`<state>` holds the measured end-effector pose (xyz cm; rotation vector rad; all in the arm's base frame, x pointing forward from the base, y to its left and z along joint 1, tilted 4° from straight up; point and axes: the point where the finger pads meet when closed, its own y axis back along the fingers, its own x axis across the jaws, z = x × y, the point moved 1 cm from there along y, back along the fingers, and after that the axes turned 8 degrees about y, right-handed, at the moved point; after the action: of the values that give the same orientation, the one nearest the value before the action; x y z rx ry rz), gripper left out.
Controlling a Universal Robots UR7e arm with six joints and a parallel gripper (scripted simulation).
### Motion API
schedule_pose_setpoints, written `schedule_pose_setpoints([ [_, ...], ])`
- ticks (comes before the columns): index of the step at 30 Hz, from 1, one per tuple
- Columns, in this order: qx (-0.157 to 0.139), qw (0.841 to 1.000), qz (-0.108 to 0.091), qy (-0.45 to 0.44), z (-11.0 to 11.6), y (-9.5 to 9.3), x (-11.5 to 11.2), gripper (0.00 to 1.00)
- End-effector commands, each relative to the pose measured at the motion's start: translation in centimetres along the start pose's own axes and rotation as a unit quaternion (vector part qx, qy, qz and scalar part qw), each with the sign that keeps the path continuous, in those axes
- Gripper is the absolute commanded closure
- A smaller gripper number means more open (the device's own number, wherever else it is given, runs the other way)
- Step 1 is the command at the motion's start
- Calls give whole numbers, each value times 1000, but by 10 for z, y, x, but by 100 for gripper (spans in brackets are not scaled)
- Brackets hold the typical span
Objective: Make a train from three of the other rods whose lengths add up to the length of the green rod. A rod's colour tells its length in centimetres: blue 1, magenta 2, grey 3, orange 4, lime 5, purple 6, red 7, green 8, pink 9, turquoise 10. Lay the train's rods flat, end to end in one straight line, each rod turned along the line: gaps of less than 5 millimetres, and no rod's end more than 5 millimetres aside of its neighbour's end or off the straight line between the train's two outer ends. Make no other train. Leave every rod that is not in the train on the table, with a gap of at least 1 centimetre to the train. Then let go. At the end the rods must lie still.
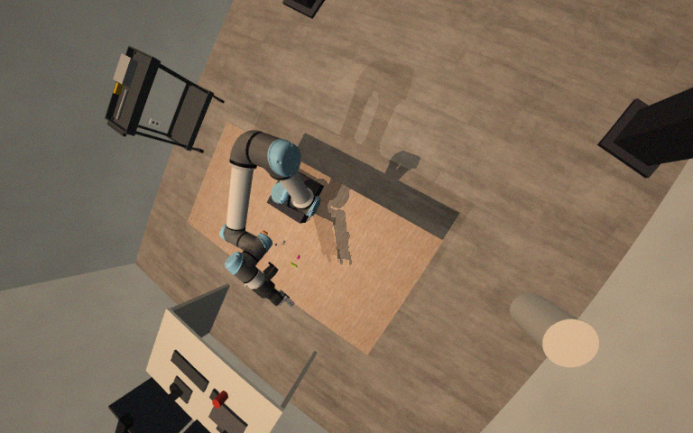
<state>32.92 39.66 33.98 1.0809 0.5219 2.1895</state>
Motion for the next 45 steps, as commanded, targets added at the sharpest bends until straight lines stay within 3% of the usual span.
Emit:
schedule_pose_setpoints([
  [1, -1, 997, -42, -72, 8, -8, -46, 0],
  [4, -2, 993, -59, -99, 10, -10, -64, 0],
  [6, -2, 993, -59, -99, 10, -10, -64, 0],
  [7, -4, 989, -74, -127, 12, -11, -82, 0],
  [21, -15, 957, -143, -252, 13, -10, -164, 0],
  [23, -15, 957, -143, -252, 13, -10, -164, 0],
  [24, -18, 947, -158, -278, 12, -9, -182, 0],
  [38, -35, 890, -220, -397, 1, 2, -260, 0],
  [40, -35, 890, -220, -397, 1, 2, -260, 0],
  [41, -39, 875, -233, -422, -3, 5, -277, 0],
  [45, -44, 856, -248, -451, -8, 9, -297, 0],
])
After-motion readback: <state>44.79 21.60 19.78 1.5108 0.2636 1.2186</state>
